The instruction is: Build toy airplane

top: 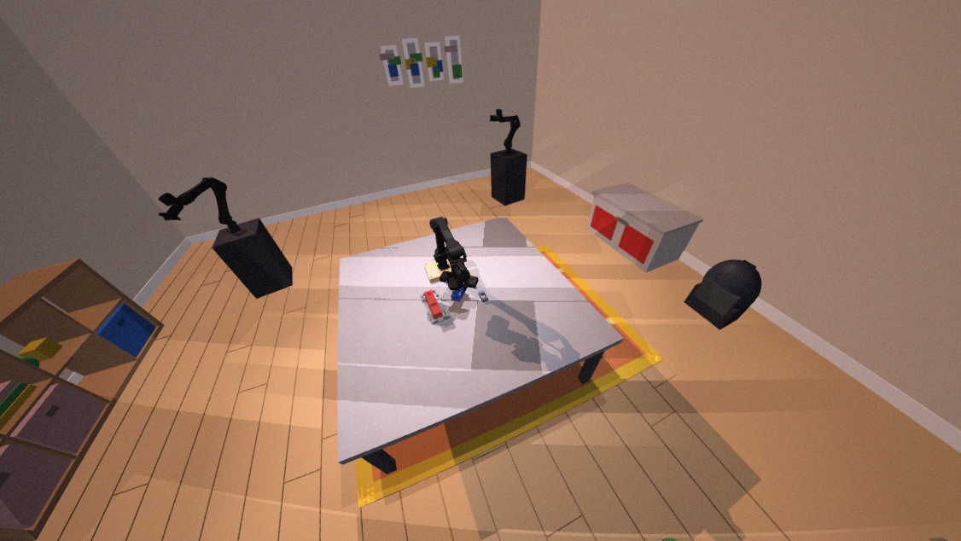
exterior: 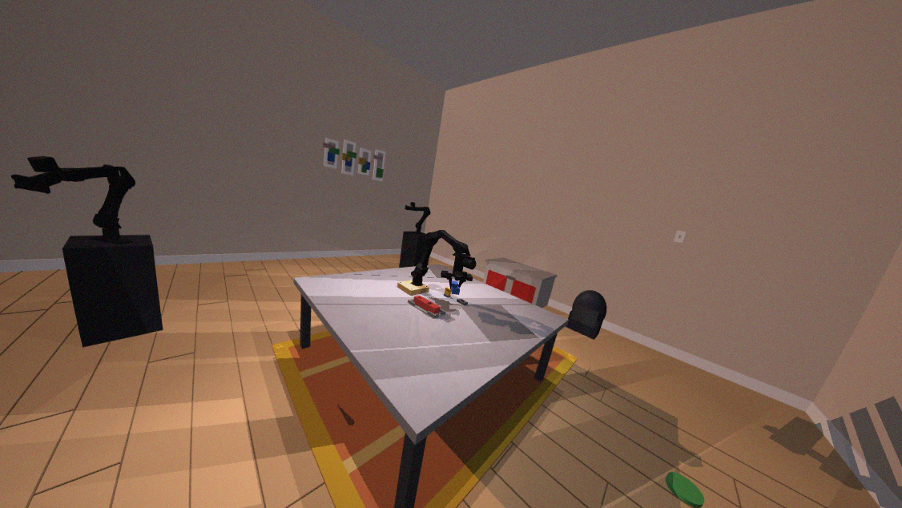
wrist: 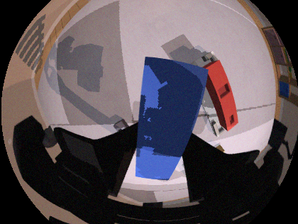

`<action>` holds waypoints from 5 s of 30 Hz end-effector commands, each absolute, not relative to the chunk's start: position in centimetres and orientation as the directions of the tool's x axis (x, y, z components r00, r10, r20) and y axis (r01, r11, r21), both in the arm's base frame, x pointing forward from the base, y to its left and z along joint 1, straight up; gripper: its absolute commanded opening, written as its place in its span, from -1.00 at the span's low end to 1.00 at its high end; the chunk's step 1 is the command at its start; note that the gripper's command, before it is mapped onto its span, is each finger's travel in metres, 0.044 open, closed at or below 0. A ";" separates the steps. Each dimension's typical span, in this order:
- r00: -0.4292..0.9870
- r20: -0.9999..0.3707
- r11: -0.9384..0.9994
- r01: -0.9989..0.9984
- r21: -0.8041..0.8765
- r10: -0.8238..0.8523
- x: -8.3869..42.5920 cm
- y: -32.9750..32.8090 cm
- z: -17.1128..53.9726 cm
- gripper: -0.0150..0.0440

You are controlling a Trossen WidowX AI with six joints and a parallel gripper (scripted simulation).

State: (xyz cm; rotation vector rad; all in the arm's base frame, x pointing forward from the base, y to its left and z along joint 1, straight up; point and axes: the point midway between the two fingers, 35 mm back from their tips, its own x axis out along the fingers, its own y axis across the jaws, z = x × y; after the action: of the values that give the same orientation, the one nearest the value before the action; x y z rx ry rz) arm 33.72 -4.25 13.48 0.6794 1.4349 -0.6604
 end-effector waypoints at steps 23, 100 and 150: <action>0.030 -0.999 0.260 0.965 0.026 -0.011 31.0 -12.3 12.0 -0.49; 0.027 -1.000 -0.103 0.994 0.029 -0.013 27.4 -18.1 7.0 0.10; 0.027 -1.000 0.419 0.908 0.017 -0.017 27.6 -18.2 15.5 1.00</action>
State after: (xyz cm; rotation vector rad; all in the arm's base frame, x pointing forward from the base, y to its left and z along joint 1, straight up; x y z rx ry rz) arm 27.62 -18.12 15.50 1.0915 1.2455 -1.0771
